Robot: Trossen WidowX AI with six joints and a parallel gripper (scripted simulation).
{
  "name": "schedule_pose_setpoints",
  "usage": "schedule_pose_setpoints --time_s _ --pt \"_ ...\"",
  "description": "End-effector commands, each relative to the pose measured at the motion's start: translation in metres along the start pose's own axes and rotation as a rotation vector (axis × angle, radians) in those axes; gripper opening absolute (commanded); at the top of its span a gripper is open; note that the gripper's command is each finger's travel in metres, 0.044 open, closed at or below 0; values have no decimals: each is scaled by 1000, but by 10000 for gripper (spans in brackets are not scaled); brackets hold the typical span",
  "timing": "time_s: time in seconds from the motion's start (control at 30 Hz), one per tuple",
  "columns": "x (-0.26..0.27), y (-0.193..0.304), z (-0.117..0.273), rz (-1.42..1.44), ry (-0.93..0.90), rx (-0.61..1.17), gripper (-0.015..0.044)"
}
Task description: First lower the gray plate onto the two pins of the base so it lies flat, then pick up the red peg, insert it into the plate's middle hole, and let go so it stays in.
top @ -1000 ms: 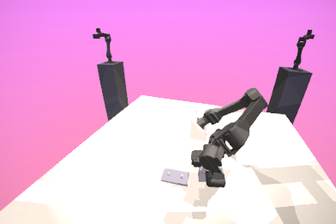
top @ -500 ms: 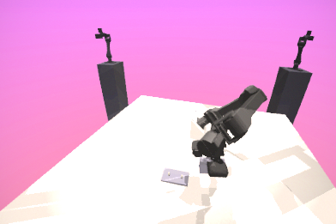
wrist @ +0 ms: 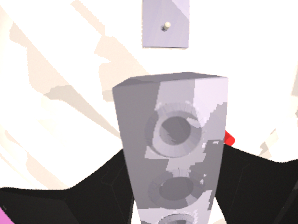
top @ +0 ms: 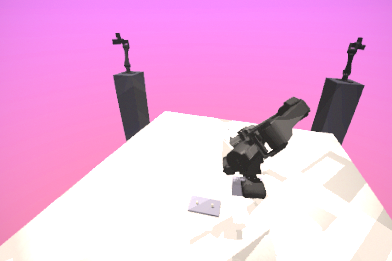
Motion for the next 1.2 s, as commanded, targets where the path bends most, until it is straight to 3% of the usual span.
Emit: schedule_pose_setpoints --time_s 0.0,1.17 --pt "-2 -12 -5 -10 5 -2 0" --pt "-31 -109 -58 -83 6 -7 0"
Point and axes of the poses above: the point midway between the two fingers, 35 mm back from their tips, its own z axis back along the fingers, its own x axis across the jaws, y = z × x, the point moved 4 cm from there along z, back along the fingers, and after that the axes turned 7 degrees about z, right-handed, at the moved point
